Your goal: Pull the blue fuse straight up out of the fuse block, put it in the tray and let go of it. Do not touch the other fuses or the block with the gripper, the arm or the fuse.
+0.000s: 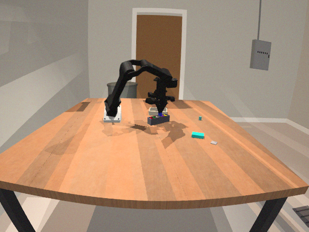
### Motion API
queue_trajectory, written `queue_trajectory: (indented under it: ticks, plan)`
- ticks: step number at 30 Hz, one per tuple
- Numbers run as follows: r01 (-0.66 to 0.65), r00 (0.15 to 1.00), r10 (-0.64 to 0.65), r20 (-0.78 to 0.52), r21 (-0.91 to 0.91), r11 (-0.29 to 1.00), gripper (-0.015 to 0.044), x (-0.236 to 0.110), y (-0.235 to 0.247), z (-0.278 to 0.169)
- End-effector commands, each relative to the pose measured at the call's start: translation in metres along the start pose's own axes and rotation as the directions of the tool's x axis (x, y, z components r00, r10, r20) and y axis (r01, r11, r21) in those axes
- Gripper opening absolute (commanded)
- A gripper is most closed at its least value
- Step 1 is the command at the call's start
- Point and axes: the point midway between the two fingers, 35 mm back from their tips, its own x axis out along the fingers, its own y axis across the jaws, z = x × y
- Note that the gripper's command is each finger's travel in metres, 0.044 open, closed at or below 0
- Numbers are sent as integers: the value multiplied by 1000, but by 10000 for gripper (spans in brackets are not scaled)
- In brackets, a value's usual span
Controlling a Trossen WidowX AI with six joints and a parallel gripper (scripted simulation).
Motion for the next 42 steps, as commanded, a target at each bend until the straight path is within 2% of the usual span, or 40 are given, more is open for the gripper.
queue_trajectory:
  ticks: [1,24,42]
  plan:
    - [8,1000,-8,2,9,1000,0,-5,-2,-1]
    - [7,1000,-7,1,8,1000,0,-15,-1,-1]
    - [7,1000,-7,2,7,1000,0,-36,-1,-1]
